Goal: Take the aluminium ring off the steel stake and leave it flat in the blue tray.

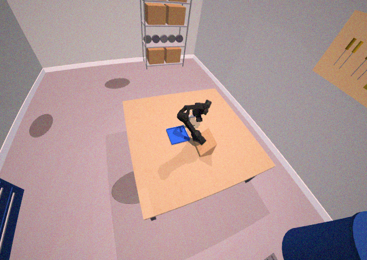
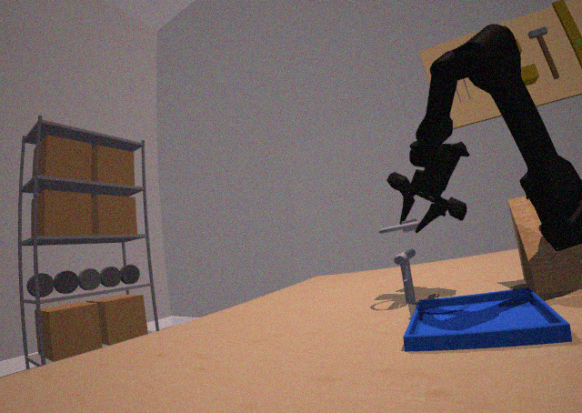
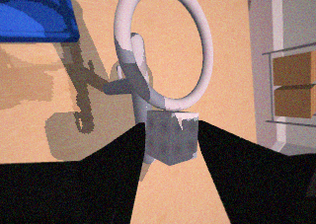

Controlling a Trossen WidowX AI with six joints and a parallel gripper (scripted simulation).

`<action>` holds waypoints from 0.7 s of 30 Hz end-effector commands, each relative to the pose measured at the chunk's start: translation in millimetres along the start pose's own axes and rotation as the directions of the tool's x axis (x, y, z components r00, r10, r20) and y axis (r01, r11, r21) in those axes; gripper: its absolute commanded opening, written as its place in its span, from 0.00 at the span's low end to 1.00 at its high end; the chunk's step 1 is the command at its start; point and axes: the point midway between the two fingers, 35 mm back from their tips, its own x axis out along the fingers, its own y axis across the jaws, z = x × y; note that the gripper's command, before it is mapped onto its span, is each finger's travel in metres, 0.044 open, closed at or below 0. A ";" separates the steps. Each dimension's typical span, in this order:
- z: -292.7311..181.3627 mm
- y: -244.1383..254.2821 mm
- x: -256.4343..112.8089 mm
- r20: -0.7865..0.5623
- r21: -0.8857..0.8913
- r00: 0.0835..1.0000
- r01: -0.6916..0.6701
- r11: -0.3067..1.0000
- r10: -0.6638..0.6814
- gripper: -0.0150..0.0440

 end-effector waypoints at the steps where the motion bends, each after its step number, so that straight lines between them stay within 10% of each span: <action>1: 4.3 2.9 -1.4 0.007 -0.077 1.000 0.023 0.997 -0.023 0.25; 21: 21.4 14.3 12.0 -0.156 0.213 0.977 -0.112 0.971 0.147 0.25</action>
